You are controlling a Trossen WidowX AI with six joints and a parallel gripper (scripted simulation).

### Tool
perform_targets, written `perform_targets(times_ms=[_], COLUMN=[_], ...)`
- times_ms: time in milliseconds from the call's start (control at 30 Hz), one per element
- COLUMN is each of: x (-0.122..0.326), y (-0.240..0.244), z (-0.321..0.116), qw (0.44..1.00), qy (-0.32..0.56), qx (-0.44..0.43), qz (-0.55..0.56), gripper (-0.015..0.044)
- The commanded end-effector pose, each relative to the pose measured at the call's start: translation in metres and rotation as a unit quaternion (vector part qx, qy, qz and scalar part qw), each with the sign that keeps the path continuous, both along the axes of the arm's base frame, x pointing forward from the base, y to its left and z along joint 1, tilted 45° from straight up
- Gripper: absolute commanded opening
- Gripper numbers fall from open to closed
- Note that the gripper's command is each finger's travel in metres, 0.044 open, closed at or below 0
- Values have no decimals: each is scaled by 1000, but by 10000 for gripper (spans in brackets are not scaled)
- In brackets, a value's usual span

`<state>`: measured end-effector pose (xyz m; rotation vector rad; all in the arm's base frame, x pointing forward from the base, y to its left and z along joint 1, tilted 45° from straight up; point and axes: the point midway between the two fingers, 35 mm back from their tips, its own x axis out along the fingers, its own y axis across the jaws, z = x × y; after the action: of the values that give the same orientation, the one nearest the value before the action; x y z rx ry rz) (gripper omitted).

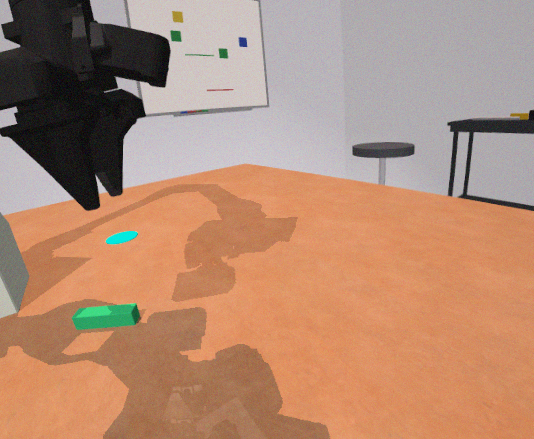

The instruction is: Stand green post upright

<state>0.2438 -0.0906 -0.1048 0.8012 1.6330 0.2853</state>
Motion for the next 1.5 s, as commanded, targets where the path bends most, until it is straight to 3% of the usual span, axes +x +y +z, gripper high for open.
perform_targets(times_ms=[0,200,433,633,900,1467], x=[-15,-14,-23,-26,-26,-17], y=[18,19,94,101,101,74], z=[4,1,-74,-80,-80,-57], qw=[999,999,998,998,998,999], qy=[43,43,43,43,43,42], qx=[34,33,36,37,37,33], qz=[-2,-2,-2,-2,-2,-3], gripper=[233,233,233,233,23,23])
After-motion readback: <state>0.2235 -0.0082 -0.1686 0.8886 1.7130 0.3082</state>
